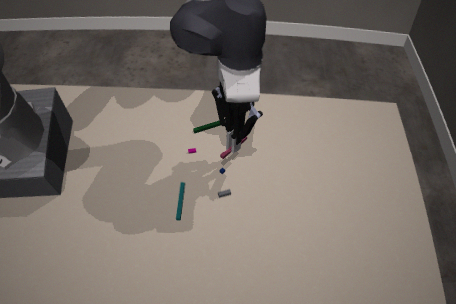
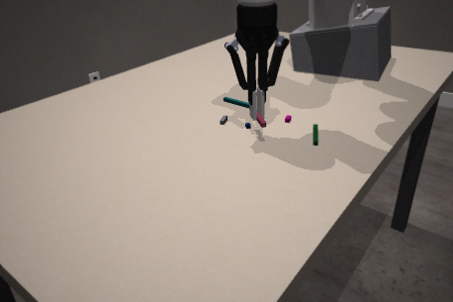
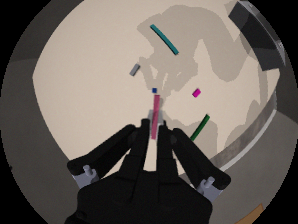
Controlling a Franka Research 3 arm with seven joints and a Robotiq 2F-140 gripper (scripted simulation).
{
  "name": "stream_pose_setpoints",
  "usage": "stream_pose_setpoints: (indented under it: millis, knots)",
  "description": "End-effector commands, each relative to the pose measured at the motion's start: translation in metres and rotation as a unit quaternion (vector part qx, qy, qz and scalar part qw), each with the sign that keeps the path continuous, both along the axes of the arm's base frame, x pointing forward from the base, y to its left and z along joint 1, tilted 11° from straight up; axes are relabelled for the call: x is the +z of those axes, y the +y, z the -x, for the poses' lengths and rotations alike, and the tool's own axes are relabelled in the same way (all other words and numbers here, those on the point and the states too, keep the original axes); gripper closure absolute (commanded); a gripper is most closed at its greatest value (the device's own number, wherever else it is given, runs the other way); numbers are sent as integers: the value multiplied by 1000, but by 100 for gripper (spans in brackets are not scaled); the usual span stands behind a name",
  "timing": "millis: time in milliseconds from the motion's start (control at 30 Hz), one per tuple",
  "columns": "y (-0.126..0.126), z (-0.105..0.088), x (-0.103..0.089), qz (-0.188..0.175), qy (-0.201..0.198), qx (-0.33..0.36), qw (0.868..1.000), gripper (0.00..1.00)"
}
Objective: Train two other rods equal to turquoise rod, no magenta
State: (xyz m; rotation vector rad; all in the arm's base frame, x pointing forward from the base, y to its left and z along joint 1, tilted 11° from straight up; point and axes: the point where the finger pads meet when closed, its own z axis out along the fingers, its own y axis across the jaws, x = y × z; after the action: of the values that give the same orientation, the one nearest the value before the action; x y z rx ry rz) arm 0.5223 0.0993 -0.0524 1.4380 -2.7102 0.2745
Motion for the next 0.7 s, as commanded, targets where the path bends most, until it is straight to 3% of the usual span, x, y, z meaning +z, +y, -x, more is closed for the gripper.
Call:
stream_pose_setpoints:
  millis: [0, 267, 667]
  knots:
    - [-1, -6, -12, -1, -6, 10, 1000, 97]
    - [-5, -7, -32, -1, -6, 10, 1000, 97]
    - [-5, -8, -34, -1, -6, 10, 1000, 97]
